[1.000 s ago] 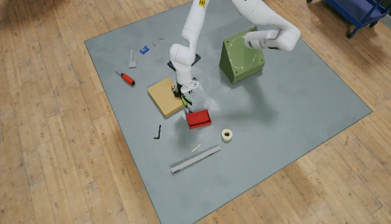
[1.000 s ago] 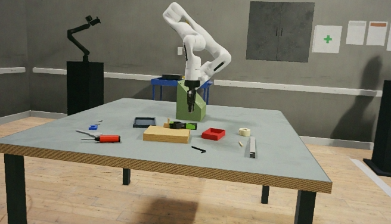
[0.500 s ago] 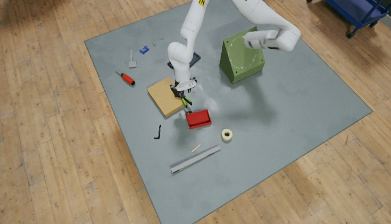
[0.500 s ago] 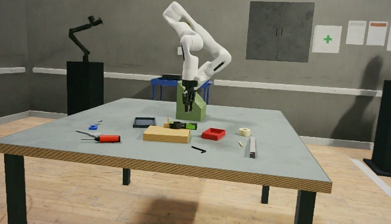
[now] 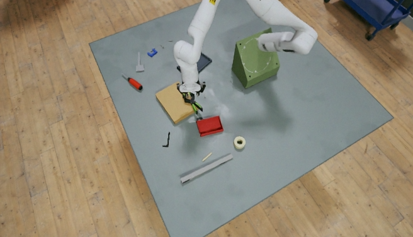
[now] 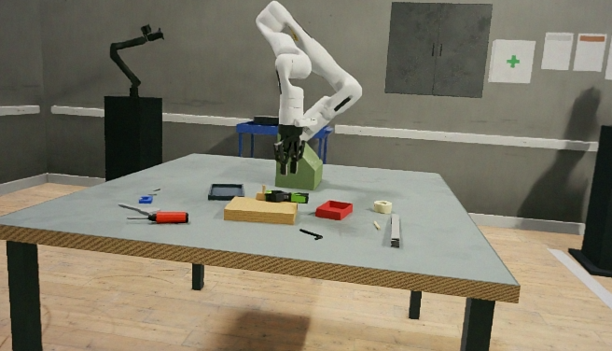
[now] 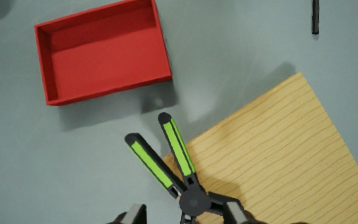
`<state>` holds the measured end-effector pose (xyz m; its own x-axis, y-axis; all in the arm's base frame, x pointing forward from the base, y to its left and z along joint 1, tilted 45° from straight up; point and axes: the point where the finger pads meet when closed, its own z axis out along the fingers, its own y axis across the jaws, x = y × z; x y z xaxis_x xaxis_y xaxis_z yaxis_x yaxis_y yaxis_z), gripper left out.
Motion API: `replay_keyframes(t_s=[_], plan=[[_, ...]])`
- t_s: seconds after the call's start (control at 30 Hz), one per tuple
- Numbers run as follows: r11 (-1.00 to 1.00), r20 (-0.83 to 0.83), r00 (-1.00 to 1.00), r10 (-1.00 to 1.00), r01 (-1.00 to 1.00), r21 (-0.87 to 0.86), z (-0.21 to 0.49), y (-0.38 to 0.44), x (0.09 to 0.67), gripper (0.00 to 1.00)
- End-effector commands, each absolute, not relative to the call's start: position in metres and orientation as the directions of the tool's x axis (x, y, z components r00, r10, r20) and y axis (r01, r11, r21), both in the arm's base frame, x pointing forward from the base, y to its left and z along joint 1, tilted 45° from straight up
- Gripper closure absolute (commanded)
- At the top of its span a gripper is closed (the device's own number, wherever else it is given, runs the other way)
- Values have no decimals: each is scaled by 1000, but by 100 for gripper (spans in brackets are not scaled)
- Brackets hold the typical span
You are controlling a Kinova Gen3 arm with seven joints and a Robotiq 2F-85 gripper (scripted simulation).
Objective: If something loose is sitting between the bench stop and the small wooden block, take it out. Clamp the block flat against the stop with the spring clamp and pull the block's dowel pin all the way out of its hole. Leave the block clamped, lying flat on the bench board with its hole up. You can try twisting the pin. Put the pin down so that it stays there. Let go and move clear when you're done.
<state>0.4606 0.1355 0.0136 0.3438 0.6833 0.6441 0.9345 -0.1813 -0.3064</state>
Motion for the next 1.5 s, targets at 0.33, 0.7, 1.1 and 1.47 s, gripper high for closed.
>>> replay_keyframes(t_s=[0.33, 0.7, 1.1, 1.47], plan=[[-404, 502, 640, 581, 763, -505, -1, 117, 467, 46], [-523, 381, 793, 476, 603, -602, -10, 104, 471, 46], [-612, 251, 901, 354, 426, -666, -19, 91, 475, 46], [-663, 146, 958, 248, 278, -696, -25, 80, 478, 46]])
